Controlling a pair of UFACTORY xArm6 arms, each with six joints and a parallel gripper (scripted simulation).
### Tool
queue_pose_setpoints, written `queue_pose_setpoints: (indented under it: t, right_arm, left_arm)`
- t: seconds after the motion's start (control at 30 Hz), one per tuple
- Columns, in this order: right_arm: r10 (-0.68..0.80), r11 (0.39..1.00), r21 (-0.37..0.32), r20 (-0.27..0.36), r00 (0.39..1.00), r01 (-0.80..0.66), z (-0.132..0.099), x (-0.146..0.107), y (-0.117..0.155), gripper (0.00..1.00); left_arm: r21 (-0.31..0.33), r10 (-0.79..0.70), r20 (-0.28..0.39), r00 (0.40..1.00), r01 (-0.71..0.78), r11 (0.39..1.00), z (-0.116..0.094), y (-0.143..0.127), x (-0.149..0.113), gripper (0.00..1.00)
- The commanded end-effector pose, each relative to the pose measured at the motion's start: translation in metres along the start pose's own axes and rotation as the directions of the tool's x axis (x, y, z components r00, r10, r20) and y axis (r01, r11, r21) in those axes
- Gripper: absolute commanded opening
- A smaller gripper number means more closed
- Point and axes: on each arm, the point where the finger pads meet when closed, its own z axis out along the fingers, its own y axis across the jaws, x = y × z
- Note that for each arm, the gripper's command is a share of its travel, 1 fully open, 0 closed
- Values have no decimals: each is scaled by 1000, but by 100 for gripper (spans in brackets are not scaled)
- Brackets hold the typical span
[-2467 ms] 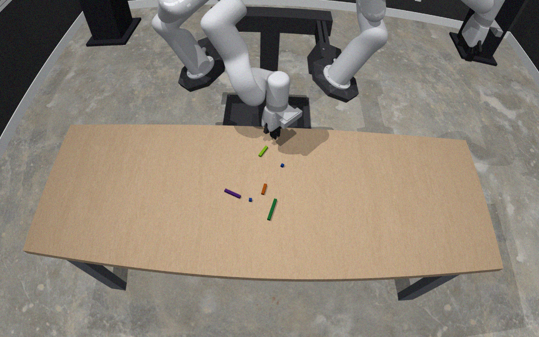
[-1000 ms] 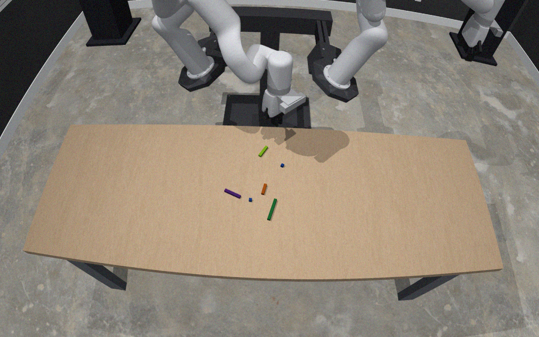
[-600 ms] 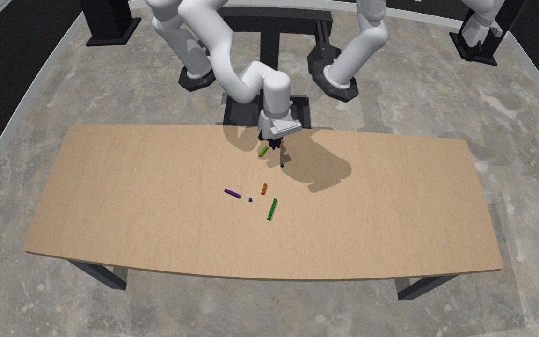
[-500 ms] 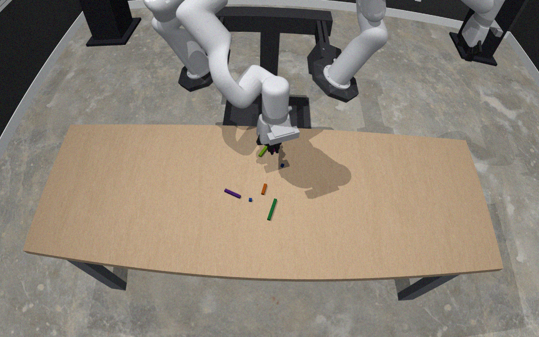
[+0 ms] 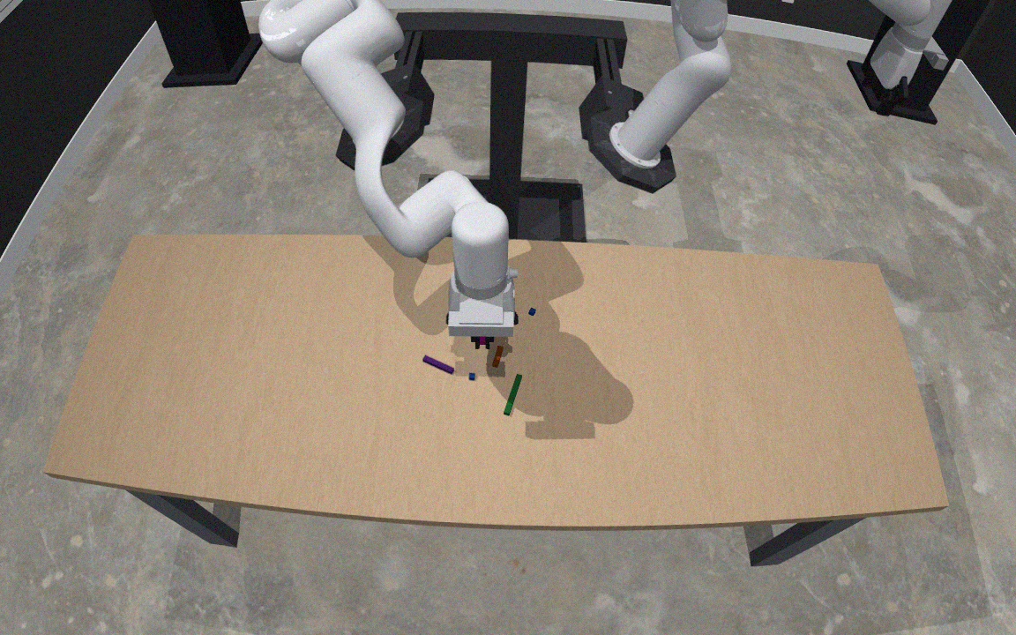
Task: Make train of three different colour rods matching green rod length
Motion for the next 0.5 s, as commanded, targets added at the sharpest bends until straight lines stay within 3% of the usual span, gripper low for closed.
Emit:
queue_pose_setpoints:
  t: [0.0, 0.47]
  right_arm:
    - [105, 994, -5, 0, 994, -105, 1, 36, 21, 6]
    - [111, 994, -5, 0, 994, -111, 1, 37, 22, 6]
  left_arm:
    - [0, 0, -5, 1000, 0, 1000, -2, 0, 1, 100]
    - [0, 0, -5, 1000, 0, 1000, -2, 0, 1, 100]
